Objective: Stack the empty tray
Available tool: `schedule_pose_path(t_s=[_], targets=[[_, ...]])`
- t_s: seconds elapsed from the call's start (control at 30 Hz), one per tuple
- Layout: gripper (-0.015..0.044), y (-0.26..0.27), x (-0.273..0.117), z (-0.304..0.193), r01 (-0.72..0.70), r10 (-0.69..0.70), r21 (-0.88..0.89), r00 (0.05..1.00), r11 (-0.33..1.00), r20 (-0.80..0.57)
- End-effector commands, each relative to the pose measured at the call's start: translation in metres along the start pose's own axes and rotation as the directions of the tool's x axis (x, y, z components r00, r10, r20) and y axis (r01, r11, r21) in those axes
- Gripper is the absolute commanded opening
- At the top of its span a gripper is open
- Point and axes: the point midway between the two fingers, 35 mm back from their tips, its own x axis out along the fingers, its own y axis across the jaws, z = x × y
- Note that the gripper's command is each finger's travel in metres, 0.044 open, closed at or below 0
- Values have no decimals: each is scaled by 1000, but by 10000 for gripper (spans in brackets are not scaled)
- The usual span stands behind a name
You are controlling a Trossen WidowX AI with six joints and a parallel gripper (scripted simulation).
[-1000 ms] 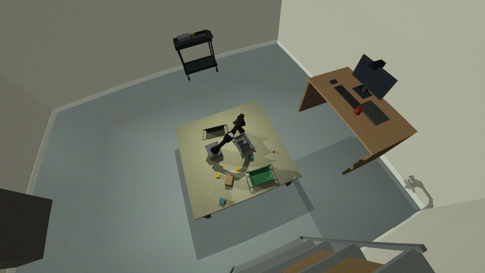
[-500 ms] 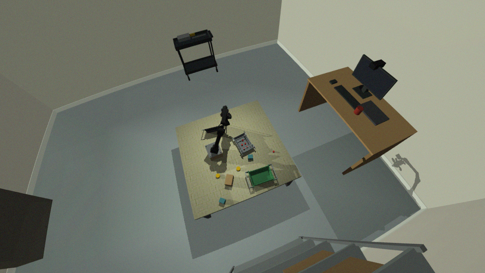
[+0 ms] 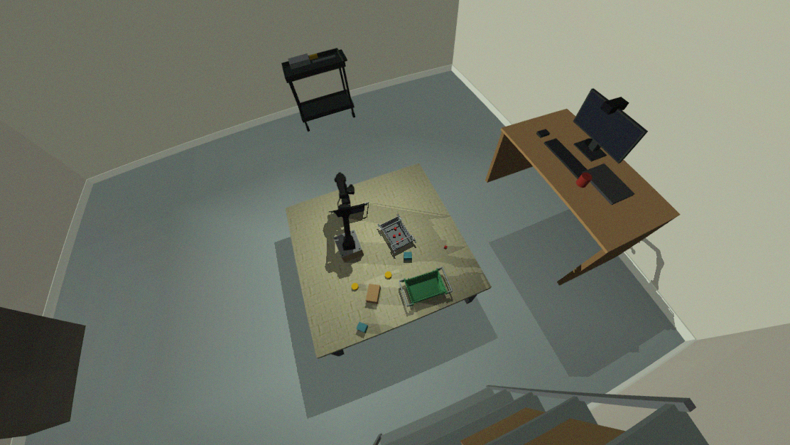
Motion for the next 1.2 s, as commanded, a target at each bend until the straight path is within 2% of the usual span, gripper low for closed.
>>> schedule_pose_path(t_s=[0.0, 0.17, 0.63, 1.17], targets=[[0, 3, -3, 1, -15, 15, 20, 1000, 1000, -10], [0, 4, 9, 1, -15, 15, 20, 1000, 1000, -9], [0, 4, 75, 1, -14, 15, 21, 1000, 1000, -9], [0, -10, 77, 0, -13, 13, 21, 1000, 1000, -9]])
